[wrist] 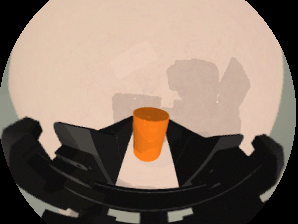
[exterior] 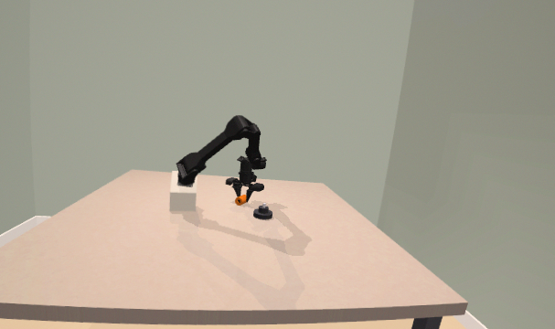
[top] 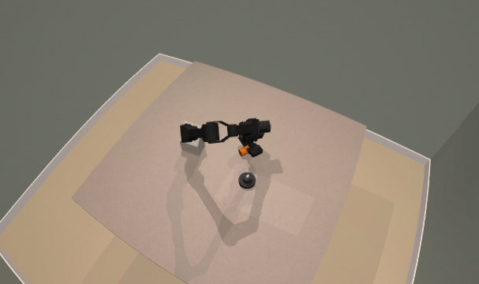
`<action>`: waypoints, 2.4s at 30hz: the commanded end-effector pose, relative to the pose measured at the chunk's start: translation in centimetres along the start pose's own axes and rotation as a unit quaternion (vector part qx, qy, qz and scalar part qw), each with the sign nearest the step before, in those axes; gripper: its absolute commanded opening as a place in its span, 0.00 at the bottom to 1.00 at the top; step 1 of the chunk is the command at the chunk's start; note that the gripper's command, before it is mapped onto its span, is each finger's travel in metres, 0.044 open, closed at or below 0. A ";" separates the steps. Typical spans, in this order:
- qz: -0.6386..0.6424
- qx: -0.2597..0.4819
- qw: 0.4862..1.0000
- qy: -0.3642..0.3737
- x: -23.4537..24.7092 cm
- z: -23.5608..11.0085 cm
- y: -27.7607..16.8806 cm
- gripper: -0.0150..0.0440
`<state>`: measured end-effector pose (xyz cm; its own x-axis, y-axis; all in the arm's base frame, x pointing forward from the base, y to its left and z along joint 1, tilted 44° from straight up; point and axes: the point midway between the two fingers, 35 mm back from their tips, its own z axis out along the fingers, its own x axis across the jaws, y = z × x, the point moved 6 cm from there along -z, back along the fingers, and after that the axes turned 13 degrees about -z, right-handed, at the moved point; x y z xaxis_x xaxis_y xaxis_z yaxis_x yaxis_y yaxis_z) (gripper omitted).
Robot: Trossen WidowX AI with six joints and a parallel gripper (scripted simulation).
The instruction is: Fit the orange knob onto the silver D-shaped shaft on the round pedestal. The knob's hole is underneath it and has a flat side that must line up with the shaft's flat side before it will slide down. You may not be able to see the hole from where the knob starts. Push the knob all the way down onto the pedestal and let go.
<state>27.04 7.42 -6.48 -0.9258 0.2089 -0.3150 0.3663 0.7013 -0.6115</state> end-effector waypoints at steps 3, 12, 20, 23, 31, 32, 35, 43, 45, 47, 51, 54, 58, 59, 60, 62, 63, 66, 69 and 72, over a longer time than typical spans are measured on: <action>-0.002 -0.001 1.000 -0.001 0.0 0.0 -0.1 0.56; -0.001 -0.070 0.997 -0.016 0.4 -0.5 -1.5 0.56; -0.001 -0.133 0.991 -0.030 0.7 -0.8 -3.0 0.56; -0.001 -0.156 0.987 -0.036 0.8 -0.8 -3.5 0.56; -0.002 -0.216 0.975 -0.049 1.2 -0.8 -4.9 0.56; -0.002 -0.223 0.973 -0.051 1.2 -0.8 -5.1 0.56; -0.002 -0.245 0.968 -0.056 1.3 -0.8 -5.6 0.56; -0.003 -0.301 0.951 -0.069 1.7 -0.5 -7.0 0.56; -0.003 -0.315 0.946 -0.072 1.7 -0.4 -7.3 0.56; -0.003 -0.329 0.941 -0.075 1.8 -0.3 -7.7 0.56; -0.003 -0.355 0.931 -0.081 2.0 -0.1 -8.3 0.56; -0.004 -0.375 0.923 -0.085 2.1 0.1 -8.8 0.56; -0.004 -0.401 0.912 -0.091 2.2 0.4 -9.4 0.56; -0.004 -0.407 0.909 -0.092 2.3 0.4 -9.5 0.56; -0.004 -0.413 0.906 -0.094 2.3 0.5 -9.7 0.56; -0.004 -0.426 0.900 -0.096 2.4 0.7 -10.0 0.56; -0.004 -0.432 0.896 -0.098 2.4 0.8 -10.1 0.56; -0.004 -0.451 0.887 -0.102 2.5 1.0 -10.5 0.56; -0.005 -0.470 0.876 -0.106 2.7 1.3 -11.0 0.56; -0.005 -0.490 0.865 -0.110 2.8 1.6 -11.4 0.56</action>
<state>20.89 -0.55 -1.55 -0.8551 0.1428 -0.4983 0.0346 0.9749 0.2200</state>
